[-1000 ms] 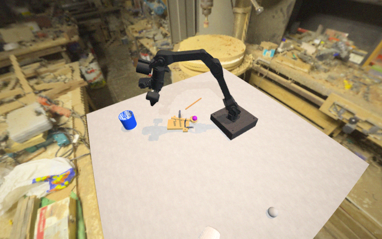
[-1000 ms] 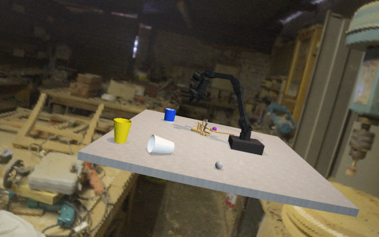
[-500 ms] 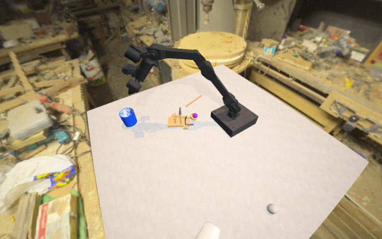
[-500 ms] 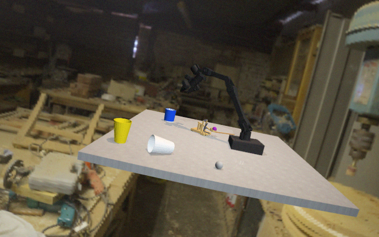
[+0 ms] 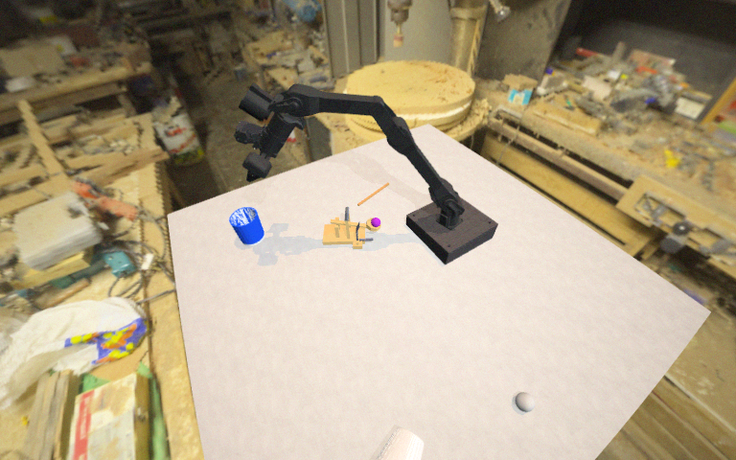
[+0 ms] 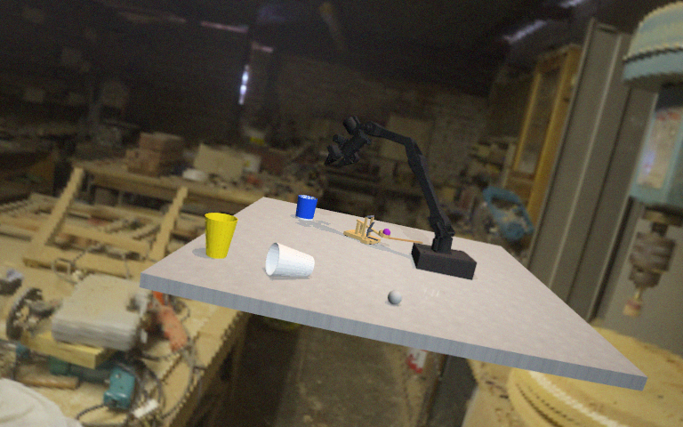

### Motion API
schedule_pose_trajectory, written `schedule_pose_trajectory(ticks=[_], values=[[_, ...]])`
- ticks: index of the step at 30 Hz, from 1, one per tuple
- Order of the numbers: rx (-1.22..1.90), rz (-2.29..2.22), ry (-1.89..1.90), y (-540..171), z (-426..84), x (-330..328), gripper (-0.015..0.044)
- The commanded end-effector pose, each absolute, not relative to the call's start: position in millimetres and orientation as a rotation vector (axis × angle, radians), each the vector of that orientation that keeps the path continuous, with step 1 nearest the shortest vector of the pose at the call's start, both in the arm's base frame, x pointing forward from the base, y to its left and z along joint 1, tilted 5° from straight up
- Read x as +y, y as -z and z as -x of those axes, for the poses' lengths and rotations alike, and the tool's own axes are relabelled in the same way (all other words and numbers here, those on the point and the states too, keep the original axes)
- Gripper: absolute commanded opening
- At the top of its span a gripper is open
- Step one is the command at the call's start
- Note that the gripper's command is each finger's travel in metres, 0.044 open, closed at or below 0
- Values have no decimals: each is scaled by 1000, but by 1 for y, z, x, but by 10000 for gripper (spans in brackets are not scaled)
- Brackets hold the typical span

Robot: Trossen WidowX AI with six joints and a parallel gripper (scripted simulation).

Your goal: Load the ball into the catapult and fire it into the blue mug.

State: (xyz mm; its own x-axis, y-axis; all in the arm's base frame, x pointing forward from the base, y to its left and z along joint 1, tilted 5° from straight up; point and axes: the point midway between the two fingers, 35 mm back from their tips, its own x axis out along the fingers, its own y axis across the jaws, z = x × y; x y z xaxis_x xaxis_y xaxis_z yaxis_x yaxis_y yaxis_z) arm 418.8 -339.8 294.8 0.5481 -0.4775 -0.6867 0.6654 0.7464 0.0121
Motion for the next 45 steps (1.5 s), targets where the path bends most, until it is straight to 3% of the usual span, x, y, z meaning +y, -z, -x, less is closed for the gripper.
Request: schedule_pose_trajectory(ticks=[1,16,25,45], values=[[708,-282,682,-298,-420,-340,387],[708,-282,682,-298,-420,-340,0],[725,-275,679,-295,-420,-337,0],[1219,8,511,-204,-401,-247,0]])
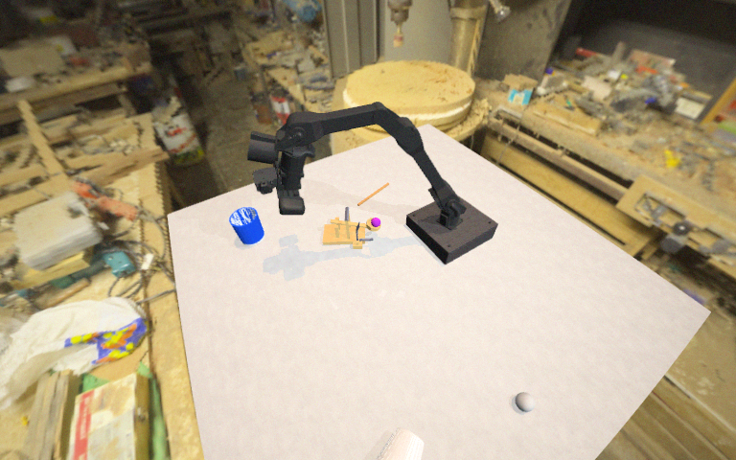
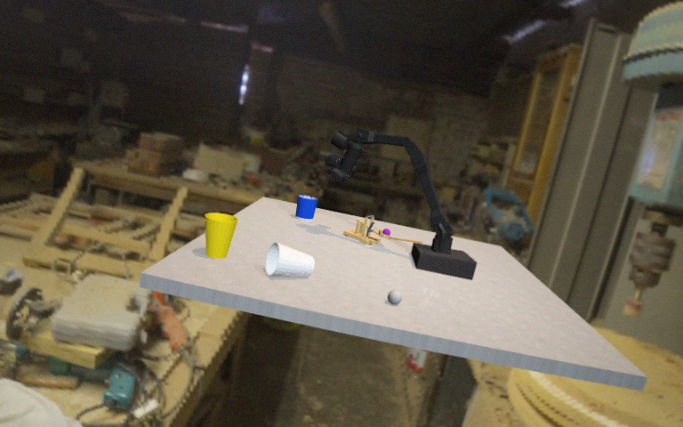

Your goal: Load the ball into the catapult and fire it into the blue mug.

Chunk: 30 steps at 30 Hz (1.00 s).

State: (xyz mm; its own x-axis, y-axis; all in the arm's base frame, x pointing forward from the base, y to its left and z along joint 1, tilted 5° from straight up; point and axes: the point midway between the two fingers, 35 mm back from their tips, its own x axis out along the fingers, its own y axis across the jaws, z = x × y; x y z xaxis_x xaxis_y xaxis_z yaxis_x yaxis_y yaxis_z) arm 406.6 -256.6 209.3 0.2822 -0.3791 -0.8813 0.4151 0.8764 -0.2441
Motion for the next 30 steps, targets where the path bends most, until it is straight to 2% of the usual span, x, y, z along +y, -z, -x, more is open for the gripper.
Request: schedule_pose_trajectory(ticks=[1,30], values=[[1243,25,499,-200,-399,-242,0],[1878,637,36,-125,-304,-127,0]])
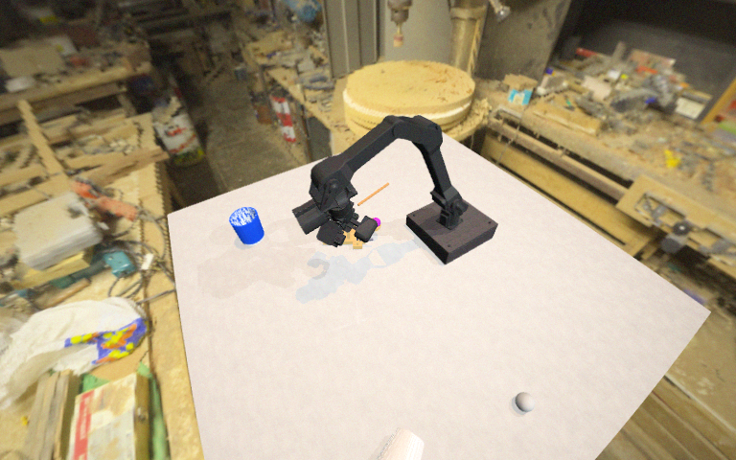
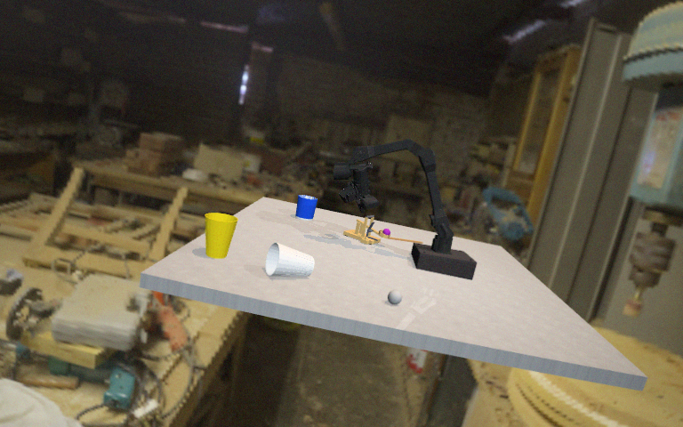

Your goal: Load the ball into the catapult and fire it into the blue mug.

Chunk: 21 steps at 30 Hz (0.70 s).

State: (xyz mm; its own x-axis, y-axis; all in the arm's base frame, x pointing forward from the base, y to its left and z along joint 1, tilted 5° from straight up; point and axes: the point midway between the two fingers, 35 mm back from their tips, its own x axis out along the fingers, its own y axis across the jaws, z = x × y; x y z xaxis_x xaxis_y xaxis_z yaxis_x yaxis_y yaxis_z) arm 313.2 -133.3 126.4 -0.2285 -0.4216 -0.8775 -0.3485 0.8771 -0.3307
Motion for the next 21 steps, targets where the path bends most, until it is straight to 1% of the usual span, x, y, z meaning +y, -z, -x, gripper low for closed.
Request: schedule_pose_trajectory(ticks=[1,16,21], values=[[1897,662,17,-124,-300,-124,0],[2146,1054,-296,-117,-240,-93,0],[2156,1072,-311,-116,-237,-92,0]])
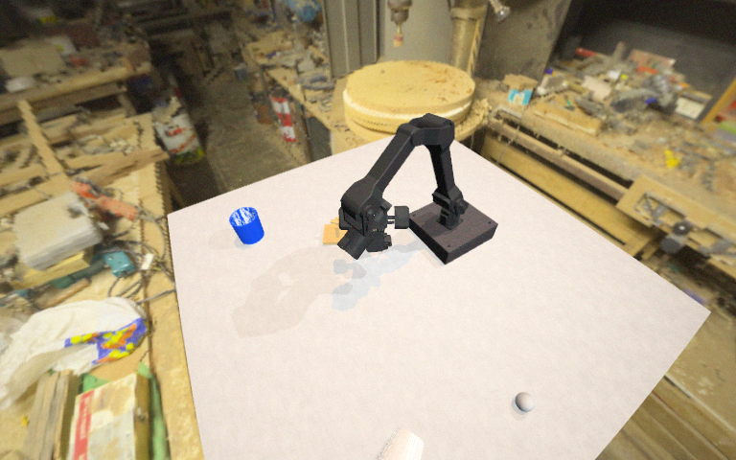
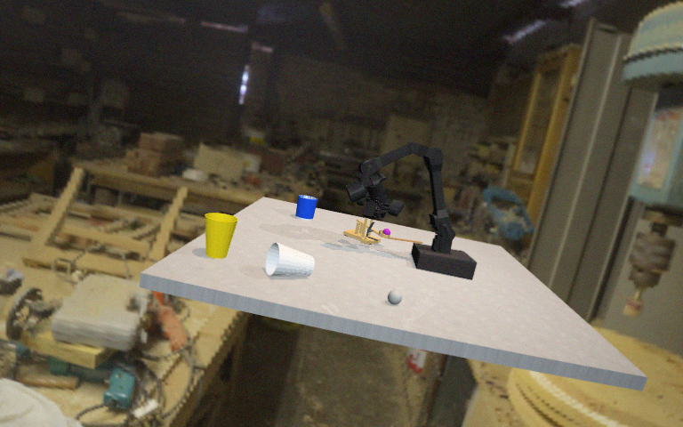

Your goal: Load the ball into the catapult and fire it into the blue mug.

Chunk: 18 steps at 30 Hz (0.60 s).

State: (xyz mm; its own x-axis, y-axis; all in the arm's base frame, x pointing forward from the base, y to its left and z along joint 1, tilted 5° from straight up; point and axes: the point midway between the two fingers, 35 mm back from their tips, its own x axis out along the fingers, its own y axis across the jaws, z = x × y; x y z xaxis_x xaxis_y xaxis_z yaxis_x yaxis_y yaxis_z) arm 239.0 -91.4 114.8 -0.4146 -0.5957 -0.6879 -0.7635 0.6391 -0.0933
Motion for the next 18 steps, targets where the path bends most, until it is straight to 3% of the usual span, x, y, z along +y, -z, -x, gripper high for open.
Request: schedule_pose_trajectory(ticks=[1,18], values=[[2156,1072,-311,-116,-237,-92,0],[2156,1073,-311,-89,-242,-95,0]])
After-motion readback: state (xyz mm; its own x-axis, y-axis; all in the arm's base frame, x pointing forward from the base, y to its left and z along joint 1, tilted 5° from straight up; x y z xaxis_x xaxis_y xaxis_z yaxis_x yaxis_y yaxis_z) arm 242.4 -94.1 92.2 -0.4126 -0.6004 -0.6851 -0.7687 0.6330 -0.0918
